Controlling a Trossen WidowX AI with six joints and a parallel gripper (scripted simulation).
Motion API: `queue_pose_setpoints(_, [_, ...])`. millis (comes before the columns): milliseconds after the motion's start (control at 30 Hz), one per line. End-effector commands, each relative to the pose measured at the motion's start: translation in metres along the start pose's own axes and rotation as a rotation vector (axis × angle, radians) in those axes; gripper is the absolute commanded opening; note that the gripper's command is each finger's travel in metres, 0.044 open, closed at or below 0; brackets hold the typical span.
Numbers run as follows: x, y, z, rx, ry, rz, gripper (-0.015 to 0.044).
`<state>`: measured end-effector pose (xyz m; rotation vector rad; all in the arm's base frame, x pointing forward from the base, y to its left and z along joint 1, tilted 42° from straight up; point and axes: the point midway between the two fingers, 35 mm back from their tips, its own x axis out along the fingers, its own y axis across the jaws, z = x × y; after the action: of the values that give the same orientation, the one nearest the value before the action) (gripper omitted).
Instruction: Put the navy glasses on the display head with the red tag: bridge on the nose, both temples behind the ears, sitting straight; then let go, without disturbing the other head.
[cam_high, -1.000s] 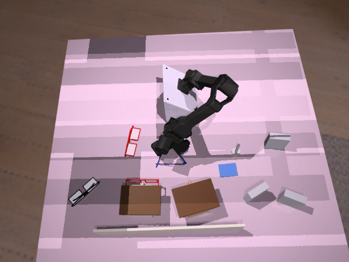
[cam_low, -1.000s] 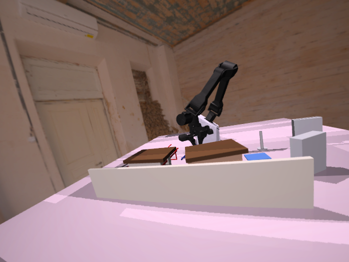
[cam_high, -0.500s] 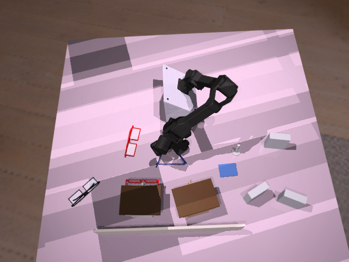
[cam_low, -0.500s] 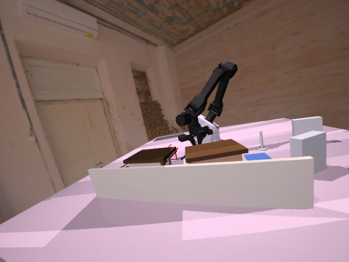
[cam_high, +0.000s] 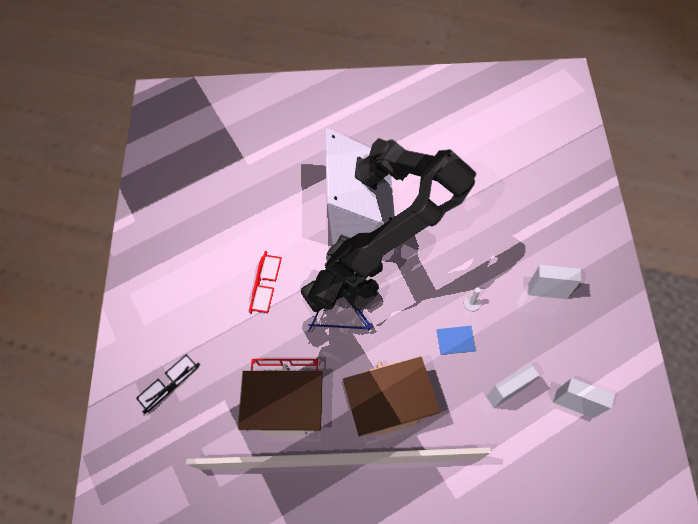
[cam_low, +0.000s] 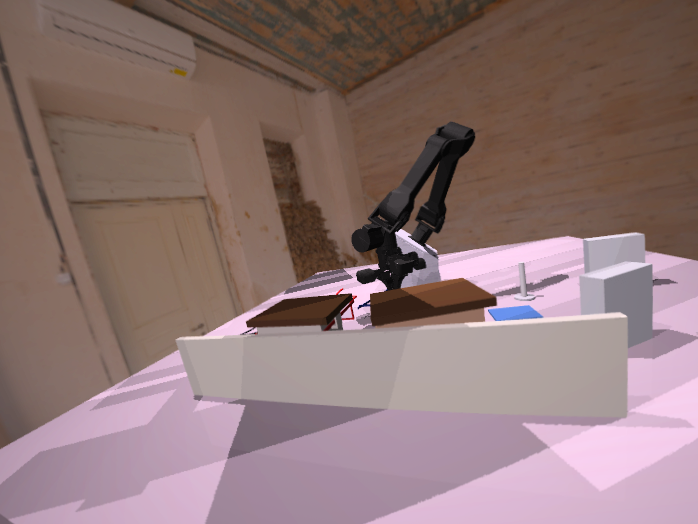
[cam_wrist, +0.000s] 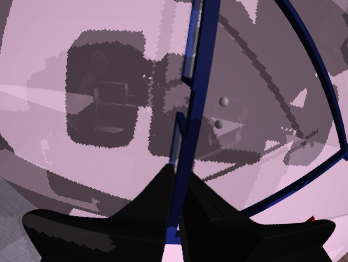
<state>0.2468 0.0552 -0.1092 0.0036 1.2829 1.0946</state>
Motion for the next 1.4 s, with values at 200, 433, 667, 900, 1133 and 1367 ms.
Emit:
queue_pose_setpoints(200, [-0.022,-0.003,0.002,0.000,0.000,-0.004,0.0000])
queue_pose_setpoints(433, [-0.072,-0.006,0.002,-0.001,0.000,-0.007,0.0000])
queue_pose_setpoints(667, [-0.105,-0.005,0.003,-0.002,-0.003,-0.004,0.0000])
queue_pose_setpoints(900, [-0.106,0.000,0.017,0.000,0.008,-0.014,0.0000])
queue_pose_setpoints(1133, [-0.107,0.022,0.053,0.004,0.029,-0.041,0.0000])
queue_pose_setpoints(1367, [-0.107,0.051,0.088,0.005,0.038,-0.062,0.0000])
